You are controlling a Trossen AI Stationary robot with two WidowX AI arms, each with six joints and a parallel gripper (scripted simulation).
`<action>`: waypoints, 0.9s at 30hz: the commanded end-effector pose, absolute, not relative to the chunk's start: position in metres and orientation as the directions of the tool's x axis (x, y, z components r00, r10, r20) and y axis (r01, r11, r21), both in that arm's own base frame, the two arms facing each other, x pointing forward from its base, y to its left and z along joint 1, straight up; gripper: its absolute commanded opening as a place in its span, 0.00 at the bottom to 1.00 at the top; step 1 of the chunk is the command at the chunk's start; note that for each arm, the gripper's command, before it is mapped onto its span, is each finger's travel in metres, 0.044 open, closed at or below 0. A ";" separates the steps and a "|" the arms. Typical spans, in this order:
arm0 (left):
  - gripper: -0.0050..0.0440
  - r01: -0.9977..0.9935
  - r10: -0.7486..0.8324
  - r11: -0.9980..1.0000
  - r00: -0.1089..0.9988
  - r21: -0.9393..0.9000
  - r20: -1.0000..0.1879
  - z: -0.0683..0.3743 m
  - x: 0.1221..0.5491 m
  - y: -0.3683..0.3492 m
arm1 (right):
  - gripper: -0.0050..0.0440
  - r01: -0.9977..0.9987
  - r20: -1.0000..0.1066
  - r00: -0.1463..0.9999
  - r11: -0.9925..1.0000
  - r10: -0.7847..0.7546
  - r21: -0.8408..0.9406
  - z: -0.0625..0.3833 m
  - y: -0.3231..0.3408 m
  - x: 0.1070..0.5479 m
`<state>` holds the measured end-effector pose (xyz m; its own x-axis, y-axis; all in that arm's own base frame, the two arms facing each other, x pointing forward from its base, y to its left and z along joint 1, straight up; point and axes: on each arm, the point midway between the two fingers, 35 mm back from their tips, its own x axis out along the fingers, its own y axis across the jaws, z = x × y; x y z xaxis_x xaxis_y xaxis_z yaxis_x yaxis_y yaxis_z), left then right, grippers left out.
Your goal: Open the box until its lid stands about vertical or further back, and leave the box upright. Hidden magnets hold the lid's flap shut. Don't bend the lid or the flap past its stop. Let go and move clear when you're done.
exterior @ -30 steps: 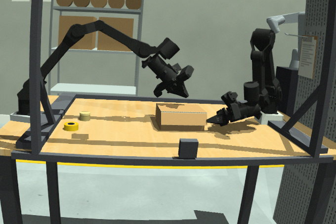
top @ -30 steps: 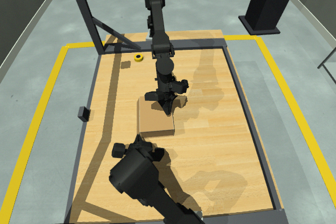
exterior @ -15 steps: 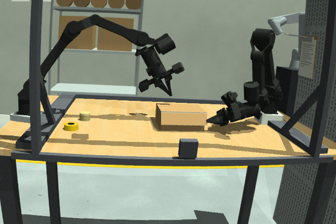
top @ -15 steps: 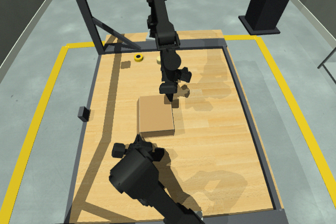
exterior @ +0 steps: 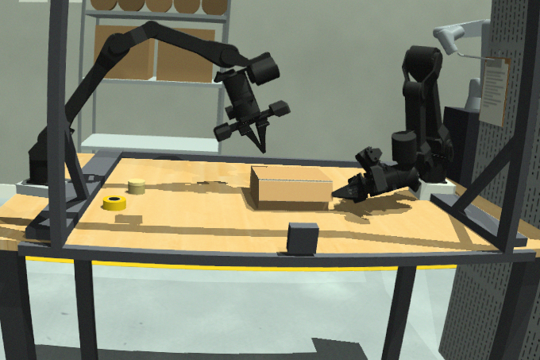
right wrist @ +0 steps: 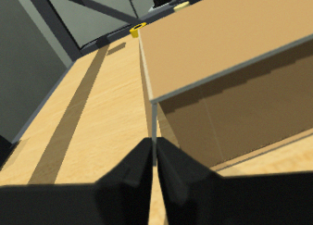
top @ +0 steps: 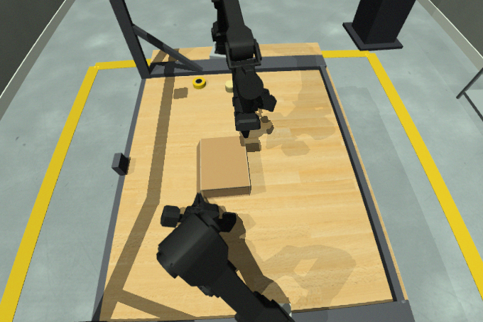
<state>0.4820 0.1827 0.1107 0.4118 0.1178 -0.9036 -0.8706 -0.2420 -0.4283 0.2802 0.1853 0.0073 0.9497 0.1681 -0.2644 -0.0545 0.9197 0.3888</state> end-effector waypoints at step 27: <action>0.00 -0.856 0.128 -0.240 0.439 -0.458 -0.889 0.107 0.484 0.183 | 0.12 -0.057 -0.258 0.951 0.915 0.172 0.400 0.010 0.186 0.281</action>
